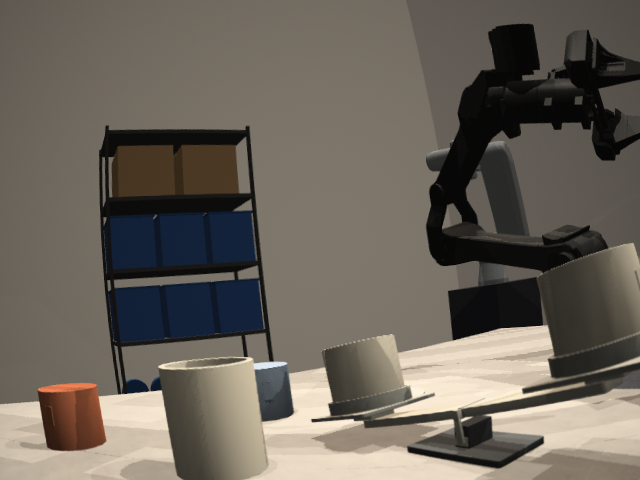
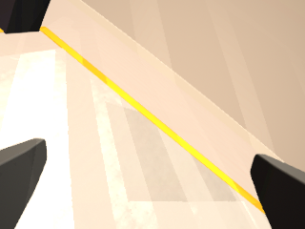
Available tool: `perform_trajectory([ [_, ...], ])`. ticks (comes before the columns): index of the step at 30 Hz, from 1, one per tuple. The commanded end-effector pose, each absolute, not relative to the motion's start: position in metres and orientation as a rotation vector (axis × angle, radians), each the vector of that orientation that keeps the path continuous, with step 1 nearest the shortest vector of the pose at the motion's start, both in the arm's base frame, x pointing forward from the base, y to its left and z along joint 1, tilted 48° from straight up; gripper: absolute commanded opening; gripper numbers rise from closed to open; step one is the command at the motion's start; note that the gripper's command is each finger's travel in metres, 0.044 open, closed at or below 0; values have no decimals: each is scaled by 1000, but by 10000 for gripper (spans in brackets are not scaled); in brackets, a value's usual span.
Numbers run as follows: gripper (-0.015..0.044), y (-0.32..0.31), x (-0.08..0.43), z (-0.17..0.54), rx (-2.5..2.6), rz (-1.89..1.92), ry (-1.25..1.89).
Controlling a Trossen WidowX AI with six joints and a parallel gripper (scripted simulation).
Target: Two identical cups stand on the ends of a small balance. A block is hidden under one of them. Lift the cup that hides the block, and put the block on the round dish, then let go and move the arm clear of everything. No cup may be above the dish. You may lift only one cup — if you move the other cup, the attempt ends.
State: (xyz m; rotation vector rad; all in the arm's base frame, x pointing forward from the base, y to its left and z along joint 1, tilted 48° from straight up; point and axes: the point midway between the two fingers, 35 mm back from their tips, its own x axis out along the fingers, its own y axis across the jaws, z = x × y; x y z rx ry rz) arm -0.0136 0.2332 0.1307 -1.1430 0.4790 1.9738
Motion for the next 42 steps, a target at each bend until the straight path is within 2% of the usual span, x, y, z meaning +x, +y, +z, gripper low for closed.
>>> perform_trajectory([
  [1,440,231,-3,123,-1152,1864,609],
  [22,440,205,53,99,-1140,1166,1066],
  [42,440,174,108,102,-1045,437,1129],
])
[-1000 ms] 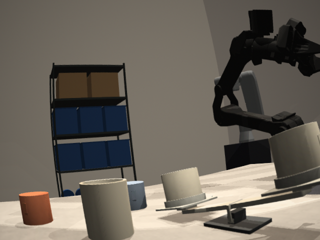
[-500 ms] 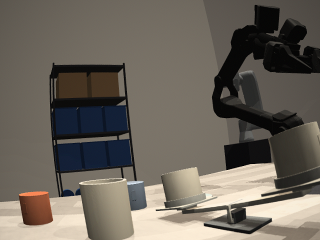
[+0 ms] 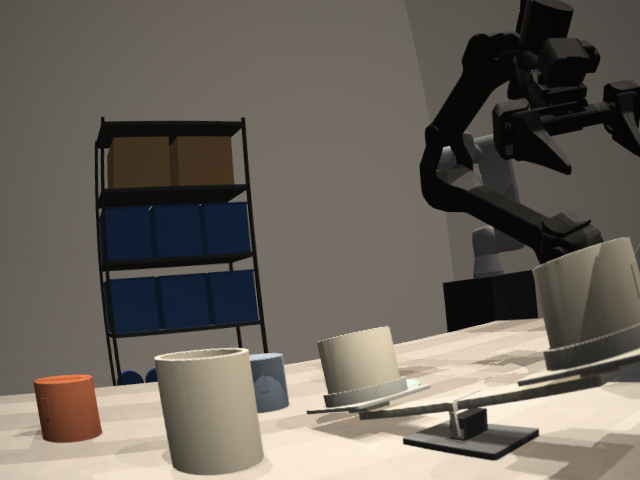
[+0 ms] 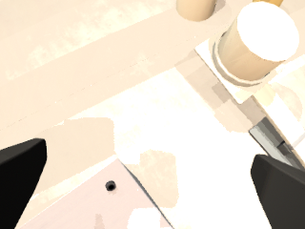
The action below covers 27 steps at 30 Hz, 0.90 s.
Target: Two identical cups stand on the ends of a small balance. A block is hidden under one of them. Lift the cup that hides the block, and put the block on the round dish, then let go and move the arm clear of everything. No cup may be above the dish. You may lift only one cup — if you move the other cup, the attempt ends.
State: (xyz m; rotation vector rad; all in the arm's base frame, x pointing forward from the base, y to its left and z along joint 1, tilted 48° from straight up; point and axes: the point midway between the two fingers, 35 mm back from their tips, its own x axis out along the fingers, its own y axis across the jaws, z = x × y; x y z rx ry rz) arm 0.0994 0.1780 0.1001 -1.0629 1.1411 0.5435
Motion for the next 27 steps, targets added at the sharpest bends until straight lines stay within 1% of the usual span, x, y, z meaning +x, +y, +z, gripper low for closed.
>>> perform_trajectory([
  [1,440,173,111,103,-1038,402,1122],
  [16,440,159,150,126,-915,-52,907],
  [27,440,160,173,146,-821,-238,695],
])
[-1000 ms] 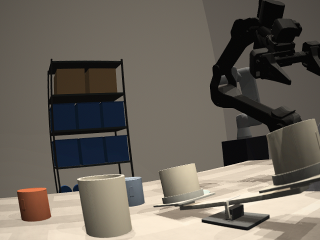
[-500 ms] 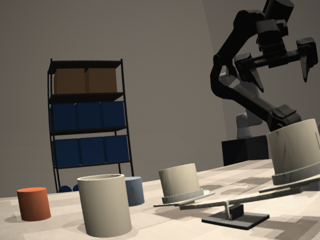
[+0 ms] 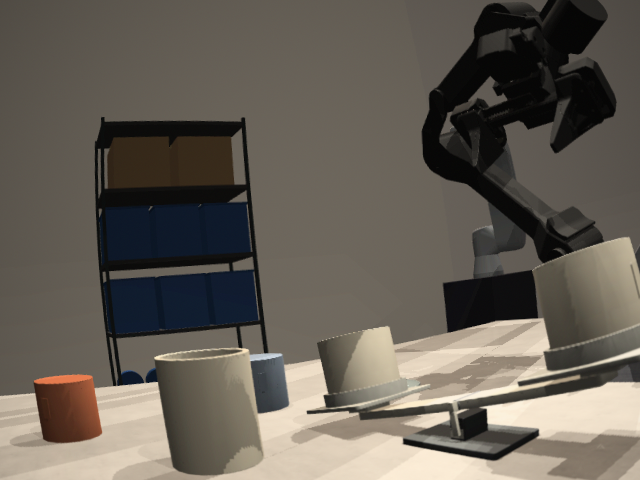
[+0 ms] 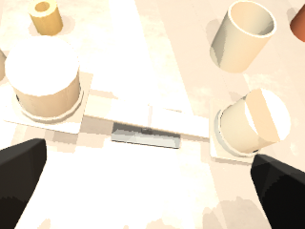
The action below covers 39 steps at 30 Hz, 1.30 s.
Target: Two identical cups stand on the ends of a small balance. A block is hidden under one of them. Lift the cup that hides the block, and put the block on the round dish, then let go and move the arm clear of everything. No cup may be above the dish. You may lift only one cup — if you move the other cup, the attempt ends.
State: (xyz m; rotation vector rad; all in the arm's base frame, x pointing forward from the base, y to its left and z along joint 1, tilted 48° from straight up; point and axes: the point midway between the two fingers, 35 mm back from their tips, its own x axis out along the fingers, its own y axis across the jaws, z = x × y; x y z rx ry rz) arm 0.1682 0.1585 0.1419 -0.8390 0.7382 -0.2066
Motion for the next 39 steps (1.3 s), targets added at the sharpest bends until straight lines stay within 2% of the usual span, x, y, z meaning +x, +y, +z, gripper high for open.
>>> perform_trajectory([
  [1,440,160,173,146,-821,-238,695],
  [9,440,155,181,147,-758,-294,720],
  [39,440,86,265,166,-22,-910,776],
])
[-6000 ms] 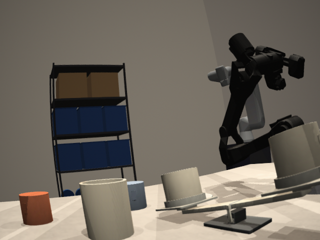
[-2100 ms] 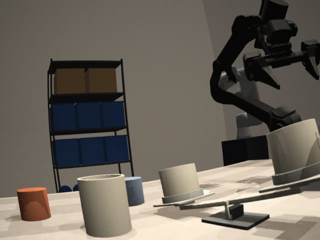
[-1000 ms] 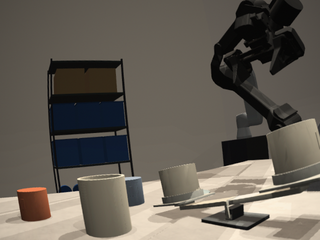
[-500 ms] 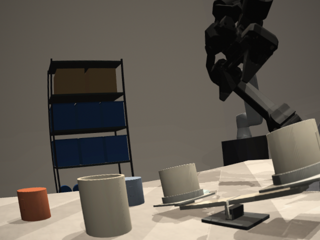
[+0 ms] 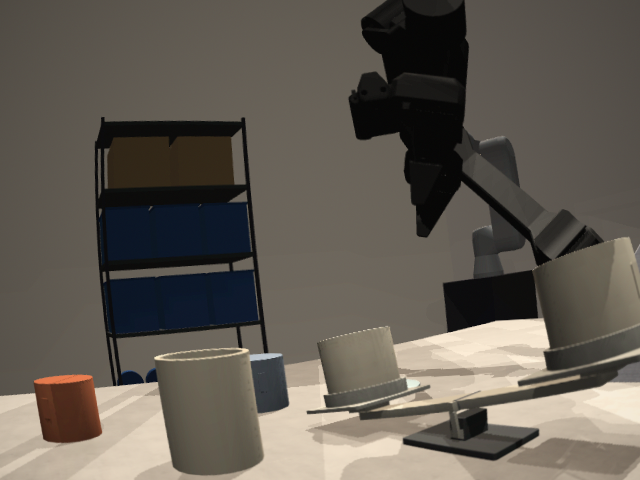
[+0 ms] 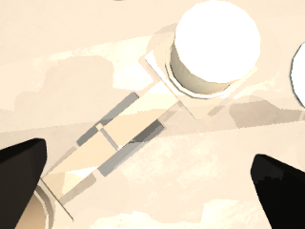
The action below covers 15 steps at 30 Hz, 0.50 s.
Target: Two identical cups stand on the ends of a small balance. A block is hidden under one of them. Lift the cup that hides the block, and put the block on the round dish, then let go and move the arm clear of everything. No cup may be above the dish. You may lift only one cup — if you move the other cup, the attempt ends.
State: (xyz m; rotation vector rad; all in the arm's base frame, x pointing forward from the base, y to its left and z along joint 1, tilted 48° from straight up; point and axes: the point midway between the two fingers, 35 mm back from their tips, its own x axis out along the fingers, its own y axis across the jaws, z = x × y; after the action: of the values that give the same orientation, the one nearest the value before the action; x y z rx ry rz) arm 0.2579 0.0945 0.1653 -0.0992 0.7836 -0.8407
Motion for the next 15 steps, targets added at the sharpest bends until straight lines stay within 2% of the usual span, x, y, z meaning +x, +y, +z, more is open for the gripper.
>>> perform_trajectory([
  [1,440,82,268,167,5,-933,771],
  [15,440,30,298,176,380,-1251,663],
])
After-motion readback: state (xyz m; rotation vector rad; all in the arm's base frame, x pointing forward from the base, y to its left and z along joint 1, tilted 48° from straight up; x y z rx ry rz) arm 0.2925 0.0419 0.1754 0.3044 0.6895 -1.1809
